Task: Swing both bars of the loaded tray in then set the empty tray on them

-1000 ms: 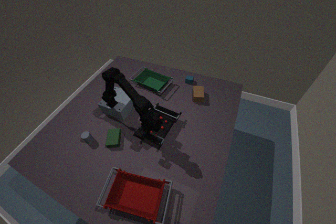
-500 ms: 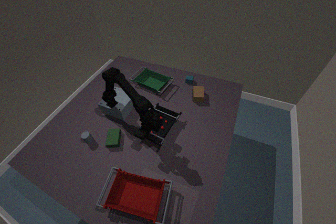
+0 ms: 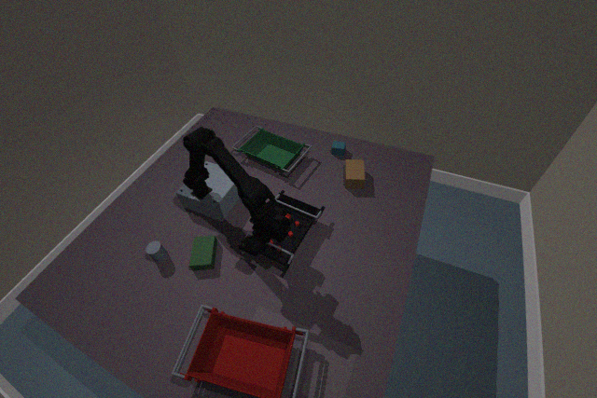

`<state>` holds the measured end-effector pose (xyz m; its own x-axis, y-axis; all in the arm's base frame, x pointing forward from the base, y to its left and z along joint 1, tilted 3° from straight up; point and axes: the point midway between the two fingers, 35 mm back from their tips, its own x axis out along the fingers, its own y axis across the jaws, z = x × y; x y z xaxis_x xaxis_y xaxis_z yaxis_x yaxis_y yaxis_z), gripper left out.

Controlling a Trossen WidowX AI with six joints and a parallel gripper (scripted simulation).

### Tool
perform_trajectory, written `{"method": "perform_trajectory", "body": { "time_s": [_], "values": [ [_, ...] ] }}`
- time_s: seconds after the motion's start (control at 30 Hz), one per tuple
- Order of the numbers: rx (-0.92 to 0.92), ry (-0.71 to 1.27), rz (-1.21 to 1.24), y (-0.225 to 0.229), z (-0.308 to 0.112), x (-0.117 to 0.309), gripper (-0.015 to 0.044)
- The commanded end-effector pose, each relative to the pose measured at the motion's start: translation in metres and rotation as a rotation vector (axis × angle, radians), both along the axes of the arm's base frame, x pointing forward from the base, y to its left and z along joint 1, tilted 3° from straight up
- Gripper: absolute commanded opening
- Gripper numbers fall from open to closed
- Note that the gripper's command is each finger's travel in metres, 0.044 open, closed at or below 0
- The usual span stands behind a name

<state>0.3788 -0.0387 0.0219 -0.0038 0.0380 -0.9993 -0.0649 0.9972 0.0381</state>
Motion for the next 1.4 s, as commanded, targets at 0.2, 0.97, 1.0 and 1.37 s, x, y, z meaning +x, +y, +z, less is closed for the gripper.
{"method": "perform_trajectory", "body": {
  "time_s": [0.2, 0.97, 1.0, 1.37],
  "values": [
    [0.0, 0.0, 0.0, 0.0, 0.0, 0.0, 0.0],
    [0.0, 0.0, 0.0, 0.0, 0.0, 0.0, 0.0],
    [0.0, 0.0, 0.0, 0.0, 0.0, 0.0, 0.0],
    [0.0, 0.0, 0.0, -0.001, 0.013, 0.003, 0.0236]
  ]
}}
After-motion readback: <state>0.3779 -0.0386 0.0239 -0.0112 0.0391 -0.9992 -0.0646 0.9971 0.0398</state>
